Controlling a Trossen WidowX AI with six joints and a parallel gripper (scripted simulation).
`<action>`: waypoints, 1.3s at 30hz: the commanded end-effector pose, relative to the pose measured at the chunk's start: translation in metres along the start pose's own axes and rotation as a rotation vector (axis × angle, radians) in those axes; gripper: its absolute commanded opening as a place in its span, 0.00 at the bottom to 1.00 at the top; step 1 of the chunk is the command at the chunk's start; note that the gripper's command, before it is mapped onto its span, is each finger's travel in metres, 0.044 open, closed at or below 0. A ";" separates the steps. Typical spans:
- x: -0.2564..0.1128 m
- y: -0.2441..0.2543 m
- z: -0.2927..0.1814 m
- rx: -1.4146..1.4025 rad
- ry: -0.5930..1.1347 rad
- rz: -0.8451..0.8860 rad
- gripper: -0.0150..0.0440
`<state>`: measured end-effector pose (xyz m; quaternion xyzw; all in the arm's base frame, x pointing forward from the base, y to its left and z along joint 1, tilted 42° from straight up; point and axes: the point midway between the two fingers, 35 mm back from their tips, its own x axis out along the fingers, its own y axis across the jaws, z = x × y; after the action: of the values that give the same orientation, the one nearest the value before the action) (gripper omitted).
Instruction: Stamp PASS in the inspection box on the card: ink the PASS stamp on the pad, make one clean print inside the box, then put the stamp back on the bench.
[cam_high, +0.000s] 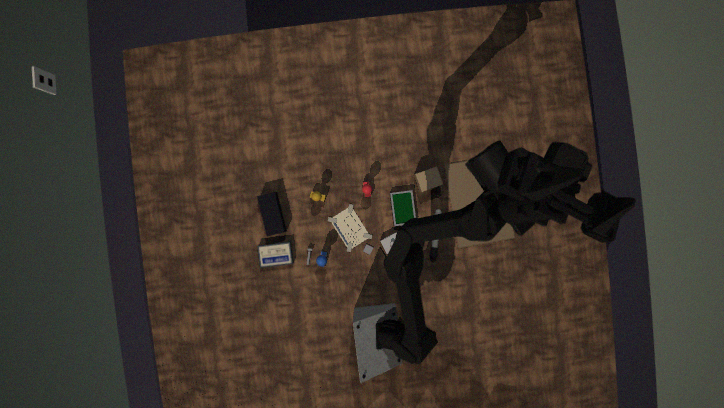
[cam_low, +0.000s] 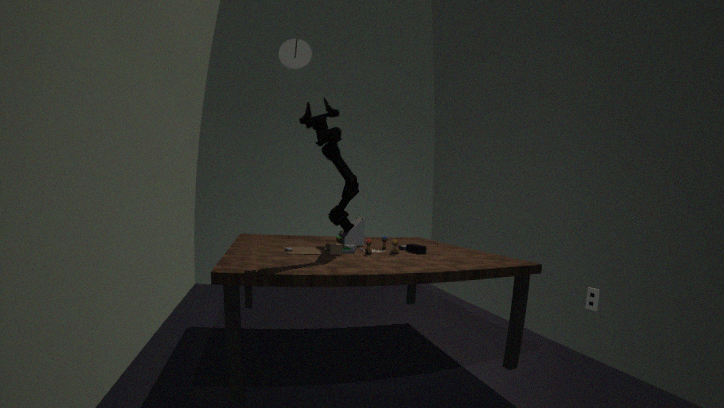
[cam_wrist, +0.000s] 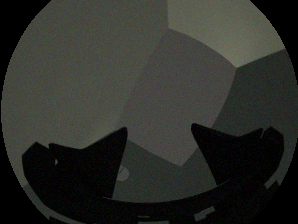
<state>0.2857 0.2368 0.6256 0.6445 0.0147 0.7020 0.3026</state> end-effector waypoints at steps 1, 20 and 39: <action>0.001 0.001 -0.002 0.004 0.005 0.005 0.89; 0.006 0.194 -0.195 0.529 0.442 0.542 0.61; -0.179 0.410 -0.186 1.010 0.839 1.309 0.61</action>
<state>-0.0600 -0.0623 0.6250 0.3180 0.0799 0.8373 -0.4375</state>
